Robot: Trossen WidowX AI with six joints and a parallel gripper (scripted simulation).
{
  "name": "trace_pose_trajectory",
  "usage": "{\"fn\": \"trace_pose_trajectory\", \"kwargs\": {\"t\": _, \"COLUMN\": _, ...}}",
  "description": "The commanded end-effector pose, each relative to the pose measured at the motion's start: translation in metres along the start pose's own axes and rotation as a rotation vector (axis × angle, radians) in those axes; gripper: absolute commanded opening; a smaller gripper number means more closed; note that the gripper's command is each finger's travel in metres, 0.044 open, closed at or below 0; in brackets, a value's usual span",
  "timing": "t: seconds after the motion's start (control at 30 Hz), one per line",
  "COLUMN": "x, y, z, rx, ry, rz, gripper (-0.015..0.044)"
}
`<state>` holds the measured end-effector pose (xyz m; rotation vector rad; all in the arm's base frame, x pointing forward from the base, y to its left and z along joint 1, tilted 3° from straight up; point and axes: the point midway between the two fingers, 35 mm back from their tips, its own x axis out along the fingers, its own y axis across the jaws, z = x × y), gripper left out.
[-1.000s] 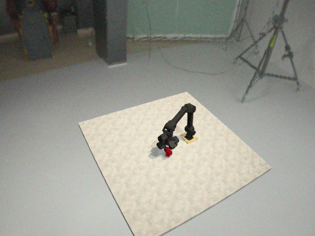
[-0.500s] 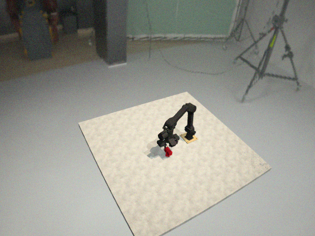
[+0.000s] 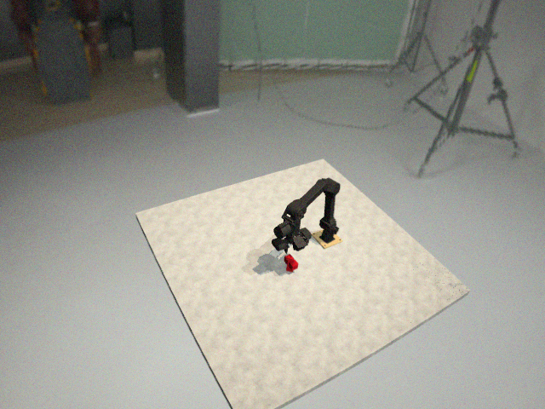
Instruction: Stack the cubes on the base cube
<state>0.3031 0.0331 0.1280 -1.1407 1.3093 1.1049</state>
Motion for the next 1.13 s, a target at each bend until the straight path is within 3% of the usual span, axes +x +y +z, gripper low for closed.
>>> {"fn": "trace_pose_trajectory", "kwargs": {"t": 0.0, "x": -0.007, "y": -0.001, "z": 0.000, "rx": 0.006, "ry": -0.001, "rz": -0.003, "gripper": 0.0205}}
{"fn": "trace_pose_trajectory", "kwargs": {"t": 0.07, "x": -0.007, "y": -0.001, "z": 0.000, "rx": 0.006, "ry": -0.001, "rz": -0.003, "gripper": 0.0205}}
{"fn": "trace_pose_trajectory", "kwargs": {"t": 0.33, "x": -0.016, "y": 0.000, "z": 0.000, "rx": 0.000, "ry": 0.000, "rz": -0.002, "gripper": 0.0400}}
{"fn": "trace_pose_trajectory", "kwargs": {"t": 0.53, "x": -0.016, "y": 0.001, "z": 0.009, "rx": -0.001, "ry": -0.001, "rz": 0.000, "gripper": 0.0400}}
{"fn": "trace_pose_trajectory", "kwargs": {"t": 0.87, "x": -0.020, "y": 0.048, "z": 0.133, "rx": -0.001, "ry": -0.013, "rz": 0.005, "gripper": 0.0400}}
{"fn": "trace_pose_trajectory", "kwargs": {"t": 1.1, "x": -0.020, "y": 0.049, "z": 0.135, "rx": -0.002, "ry": -0.013, "rz": 0.006, "gripper": 0.0400}}
